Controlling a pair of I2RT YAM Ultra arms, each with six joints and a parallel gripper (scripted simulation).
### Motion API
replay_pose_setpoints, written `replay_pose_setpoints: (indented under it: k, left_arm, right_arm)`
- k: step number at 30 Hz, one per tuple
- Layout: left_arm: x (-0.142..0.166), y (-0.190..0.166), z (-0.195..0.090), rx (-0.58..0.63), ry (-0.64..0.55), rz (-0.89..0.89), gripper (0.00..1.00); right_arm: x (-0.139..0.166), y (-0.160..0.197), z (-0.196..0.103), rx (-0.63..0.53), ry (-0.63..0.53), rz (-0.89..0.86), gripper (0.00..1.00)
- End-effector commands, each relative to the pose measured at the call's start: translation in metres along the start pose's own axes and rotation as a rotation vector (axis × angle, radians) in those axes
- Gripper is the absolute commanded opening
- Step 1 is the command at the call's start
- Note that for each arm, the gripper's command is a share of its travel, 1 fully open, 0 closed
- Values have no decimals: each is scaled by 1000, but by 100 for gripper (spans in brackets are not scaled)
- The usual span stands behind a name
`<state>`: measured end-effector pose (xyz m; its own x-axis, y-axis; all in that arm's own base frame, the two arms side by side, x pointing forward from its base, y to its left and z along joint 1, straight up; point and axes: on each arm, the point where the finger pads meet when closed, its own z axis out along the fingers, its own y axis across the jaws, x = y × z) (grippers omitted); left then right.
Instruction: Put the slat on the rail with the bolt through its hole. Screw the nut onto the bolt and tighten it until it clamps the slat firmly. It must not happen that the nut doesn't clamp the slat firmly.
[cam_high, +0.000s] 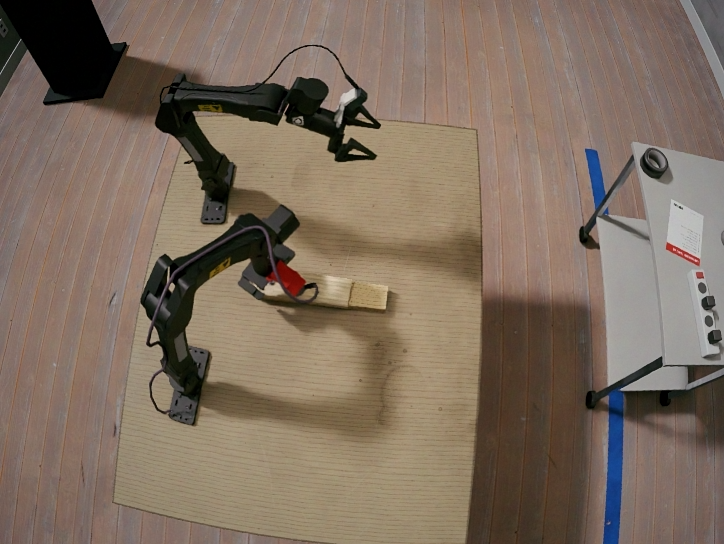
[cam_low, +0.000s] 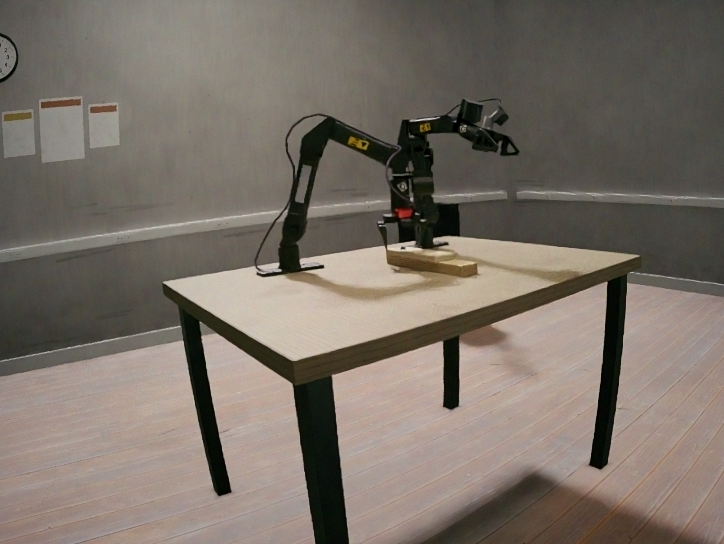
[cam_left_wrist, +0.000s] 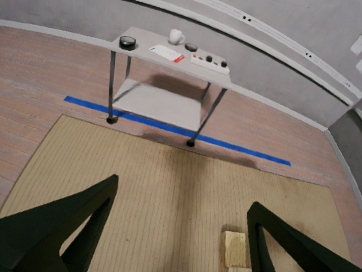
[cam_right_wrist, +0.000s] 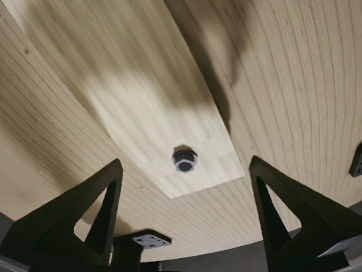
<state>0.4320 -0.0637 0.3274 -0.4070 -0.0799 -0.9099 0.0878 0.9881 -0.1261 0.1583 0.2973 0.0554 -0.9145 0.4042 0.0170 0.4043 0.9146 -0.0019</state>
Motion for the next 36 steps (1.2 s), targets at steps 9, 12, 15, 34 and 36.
replay_pose_setpoints:
  k: [9, 12, 15, 34, 36]
  left_arm:
    - [-57, 43, -74, -91, -375, 93, 100]
    - [-60, 49, -87, -112, -421, 108, 100]
    - [-61, 51, -91, -120, -438, 114, 100]
    - [-62, 51, -92, -119, -440, 112, 100]
    - [-62, 51, -92, -119, -440, 112, 100]
  right_arm:
    - [0, 2, -3, -11, -1, 0, 100]
    - [0, 2, -3, -11, -1, 0, 100]
    - [0, 2, -3, -11, -1, 0, 100]
    - [0, 2, -3, -11, -1, 0, 100]
    - [0, 2, -3, -11, -1, 0, 100]
